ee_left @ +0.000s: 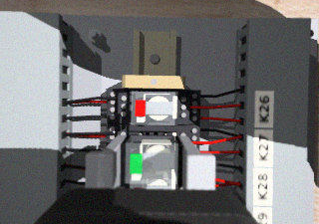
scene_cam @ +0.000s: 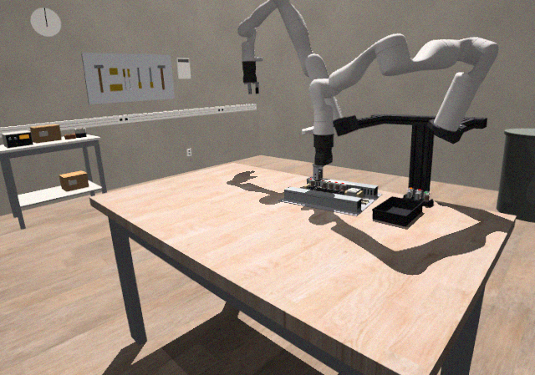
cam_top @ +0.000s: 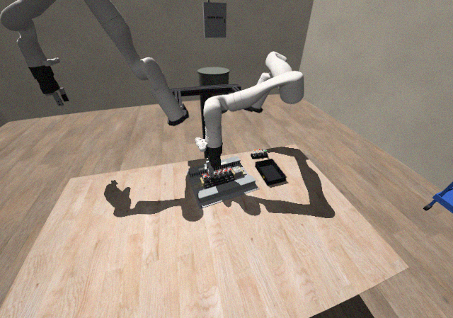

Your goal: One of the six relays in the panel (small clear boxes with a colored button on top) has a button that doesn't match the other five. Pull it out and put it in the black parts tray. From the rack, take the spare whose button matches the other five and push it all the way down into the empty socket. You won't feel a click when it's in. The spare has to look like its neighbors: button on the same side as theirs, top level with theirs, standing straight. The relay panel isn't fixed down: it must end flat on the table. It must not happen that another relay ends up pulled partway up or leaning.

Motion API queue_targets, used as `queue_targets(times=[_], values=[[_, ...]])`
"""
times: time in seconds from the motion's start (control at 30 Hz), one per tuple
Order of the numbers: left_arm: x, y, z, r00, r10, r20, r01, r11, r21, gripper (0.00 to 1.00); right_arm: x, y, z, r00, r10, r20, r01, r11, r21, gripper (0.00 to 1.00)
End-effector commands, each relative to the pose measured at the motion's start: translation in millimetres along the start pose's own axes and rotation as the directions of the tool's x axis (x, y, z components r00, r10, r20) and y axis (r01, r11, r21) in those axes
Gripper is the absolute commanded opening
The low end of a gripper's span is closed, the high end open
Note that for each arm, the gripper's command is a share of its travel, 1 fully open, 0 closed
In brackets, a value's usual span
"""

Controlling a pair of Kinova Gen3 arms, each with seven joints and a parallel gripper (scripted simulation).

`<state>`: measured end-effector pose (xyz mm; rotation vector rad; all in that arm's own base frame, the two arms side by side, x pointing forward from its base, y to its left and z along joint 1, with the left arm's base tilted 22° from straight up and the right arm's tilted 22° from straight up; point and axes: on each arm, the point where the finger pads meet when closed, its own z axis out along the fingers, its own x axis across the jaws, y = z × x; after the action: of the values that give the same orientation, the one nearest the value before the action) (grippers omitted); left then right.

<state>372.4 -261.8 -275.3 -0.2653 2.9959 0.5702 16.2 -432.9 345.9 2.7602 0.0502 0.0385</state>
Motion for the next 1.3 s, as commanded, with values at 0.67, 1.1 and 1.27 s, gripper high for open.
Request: queue_targets(times=[0.67, 1.1, 1.27], values=[[-0.6, -0.7, -0.4, 1.000, 0.000, 0.001, 0.000, 1.000, 0.002, 0.00, -0.1, 0.3, -0.5, 1.000, 0.000, 0.000, 0.000, 1.000, -0.001, 1.00], [-0.6, -0.7, 0.8, 1.000, 0.000, 0.001, 0.000, 1.000, 0.002, 0.00, -0.1, 0.3, -0.5, 1.000, 0.000, 0.000, 0.000, 1.000, -0.001, 1.00], [-0.6, -0.6, -11.3, 1.000, 0.000, 0.001, 0.000, 1.000, 0.002, 0.00, -0.1, 0.3, -0.5, 1.000, 0.000, 0.000, 0.000, 1.000, -0.001, 1.00]])
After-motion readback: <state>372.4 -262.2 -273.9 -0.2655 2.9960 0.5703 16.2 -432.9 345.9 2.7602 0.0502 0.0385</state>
